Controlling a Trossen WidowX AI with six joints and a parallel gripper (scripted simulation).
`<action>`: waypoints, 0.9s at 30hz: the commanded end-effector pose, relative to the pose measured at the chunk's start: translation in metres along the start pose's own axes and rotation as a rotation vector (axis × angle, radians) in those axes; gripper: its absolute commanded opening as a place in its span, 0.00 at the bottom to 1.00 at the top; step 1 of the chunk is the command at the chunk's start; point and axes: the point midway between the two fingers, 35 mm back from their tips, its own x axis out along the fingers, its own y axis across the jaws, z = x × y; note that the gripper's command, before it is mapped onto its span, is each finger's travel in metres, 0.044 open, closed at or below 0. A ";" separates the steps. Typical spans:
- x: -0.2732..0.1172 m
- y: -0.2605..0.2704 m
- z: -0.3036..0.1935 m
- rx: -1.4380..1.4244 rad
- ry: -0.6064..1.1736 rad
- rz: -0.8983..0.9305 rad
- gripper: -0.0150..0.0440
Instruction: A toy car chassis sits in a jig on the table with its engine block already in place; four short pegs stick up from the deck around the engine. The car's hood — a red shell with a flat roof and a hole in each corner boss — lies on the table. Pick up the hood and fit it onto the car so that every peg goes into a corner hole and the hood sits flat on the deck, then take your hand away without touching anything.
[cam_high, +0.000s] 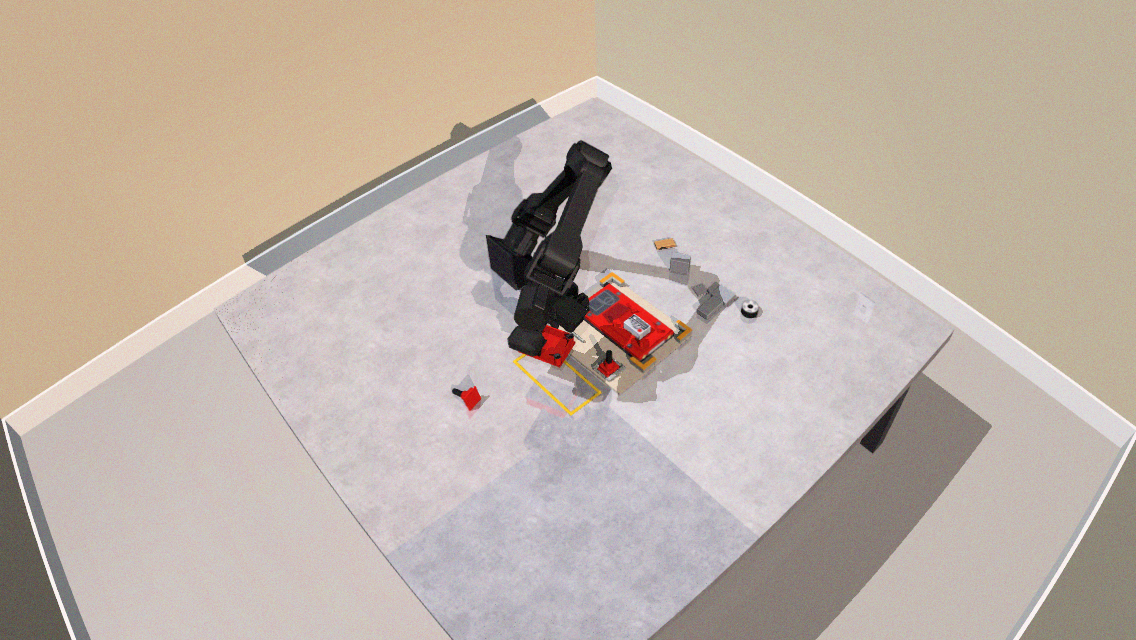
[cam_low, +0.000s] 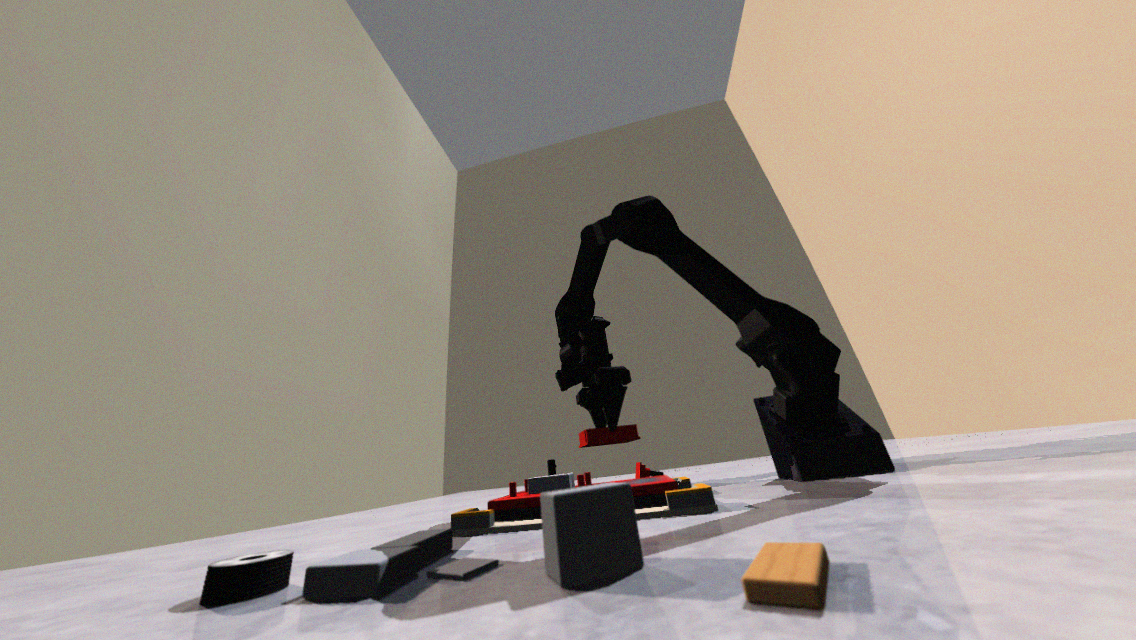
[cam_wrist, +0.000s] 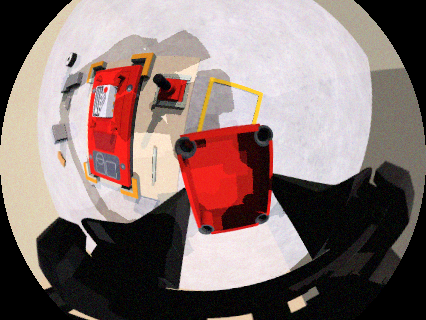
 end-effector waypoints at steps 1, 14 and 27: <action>-0.001 -0.002 -0.001 -0.067 0.001 -0.008 0.25; -0.002 -0.005 -0.003 -0.326 0.002 -0.010 0.25; -0.002 -0.007 -0.006 -0.585 0.002 -0.012 0.25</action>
